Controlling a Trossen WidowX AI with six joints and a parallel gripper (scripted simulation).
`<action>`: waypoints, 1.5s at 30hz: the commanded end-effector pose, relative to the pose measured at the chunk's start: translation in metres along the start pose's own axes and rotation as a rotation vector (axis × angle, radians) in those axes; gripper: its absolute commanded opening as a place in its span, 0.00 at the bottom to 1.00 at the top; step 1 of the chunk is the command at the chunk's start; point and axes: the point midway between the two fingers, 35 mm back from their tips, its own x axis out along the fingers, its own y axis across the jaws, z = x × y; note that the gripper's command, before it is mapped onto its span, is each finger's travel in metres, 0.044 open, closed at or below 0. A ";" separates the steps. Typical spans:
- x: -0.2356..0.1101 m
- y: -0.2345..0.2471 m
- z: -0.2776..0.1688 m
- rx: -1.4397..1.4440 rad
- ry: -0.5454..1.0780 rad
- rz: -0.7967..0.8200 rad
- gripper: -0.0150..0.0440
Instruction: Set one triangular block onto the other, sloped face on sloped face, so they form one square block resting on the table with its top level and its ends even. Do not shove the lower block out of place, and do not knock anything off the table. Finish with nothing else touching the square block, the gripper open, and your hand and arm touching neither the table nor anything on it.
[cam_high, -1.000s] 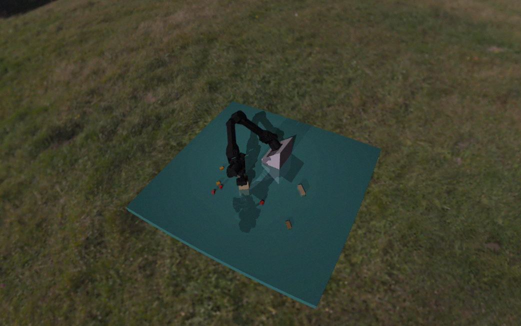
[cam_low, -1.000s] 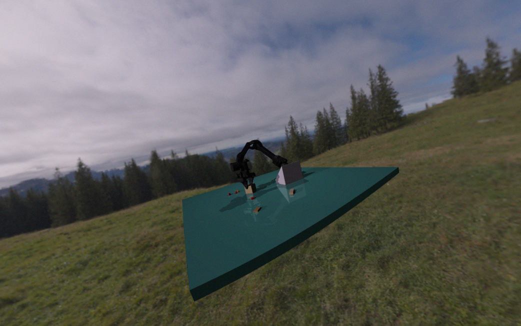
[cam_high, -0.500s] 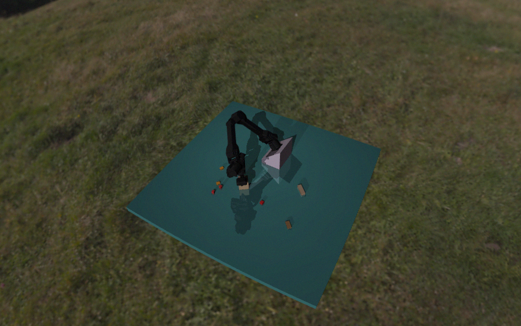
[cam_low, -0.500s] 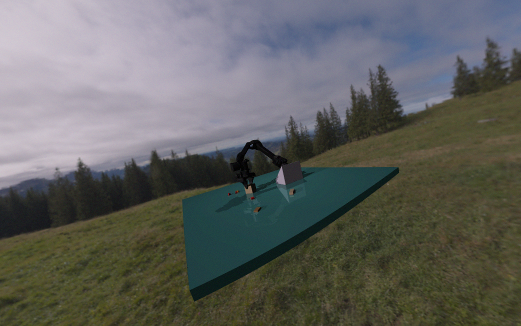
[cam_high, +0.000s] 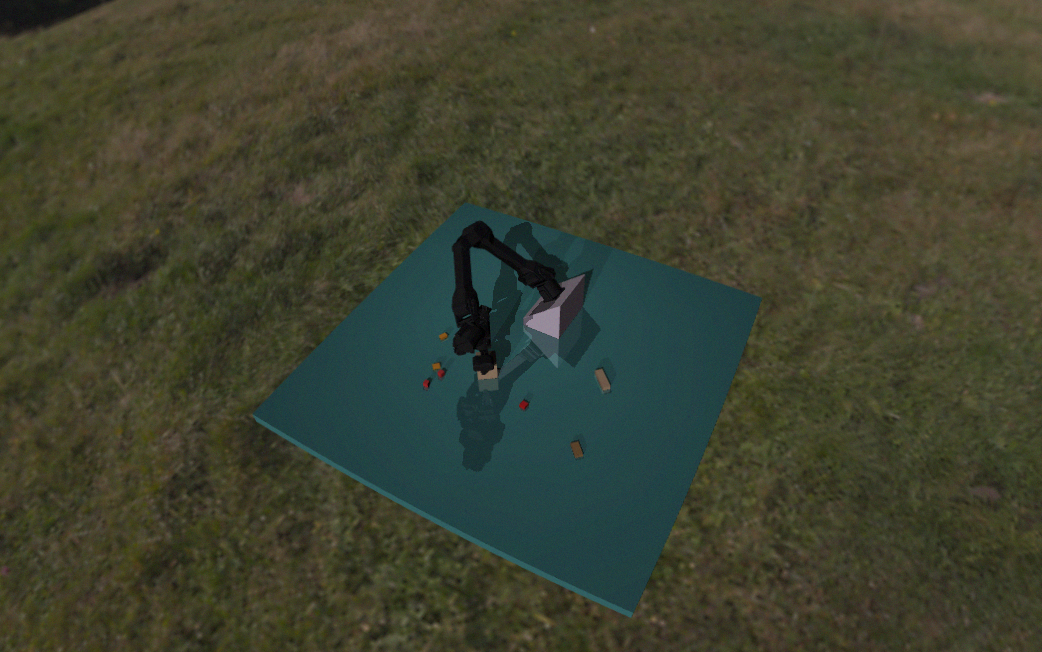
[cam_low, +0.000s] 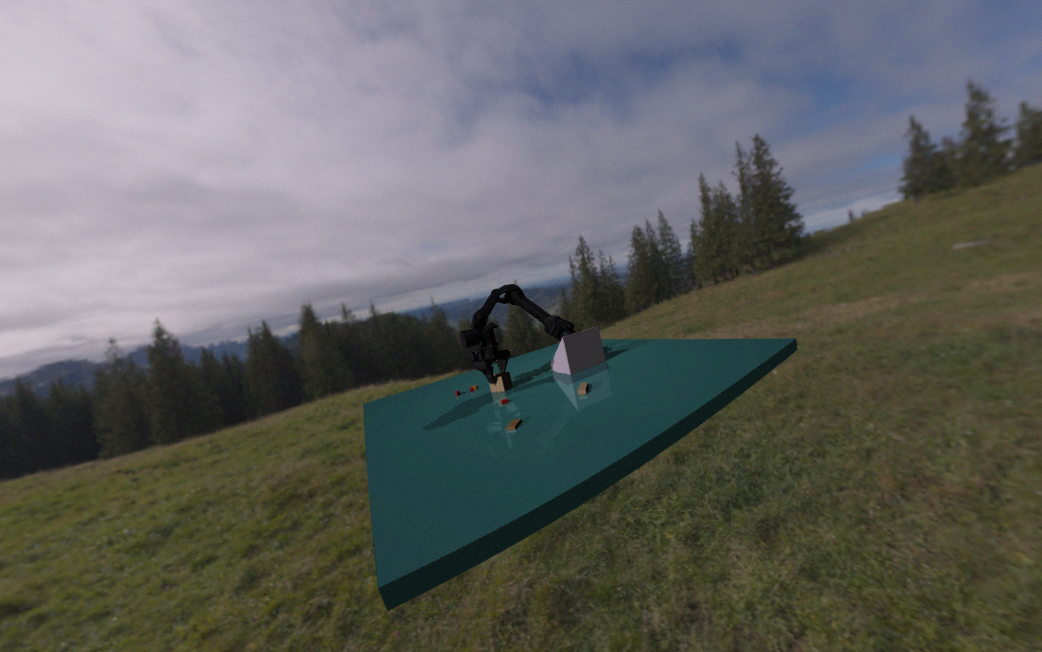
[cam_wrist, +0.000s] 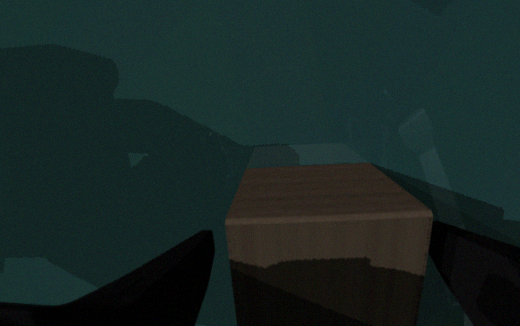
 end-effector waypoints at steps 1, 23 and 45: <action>0.000 0.000 0.000 0.000 0.000 0.000 1.00; -0.103 0.004 -0.001 -0.011 -0.004 0.011 1.00; -0.103 0.004 -0.001 -0.011 -0.004 0.011 1.00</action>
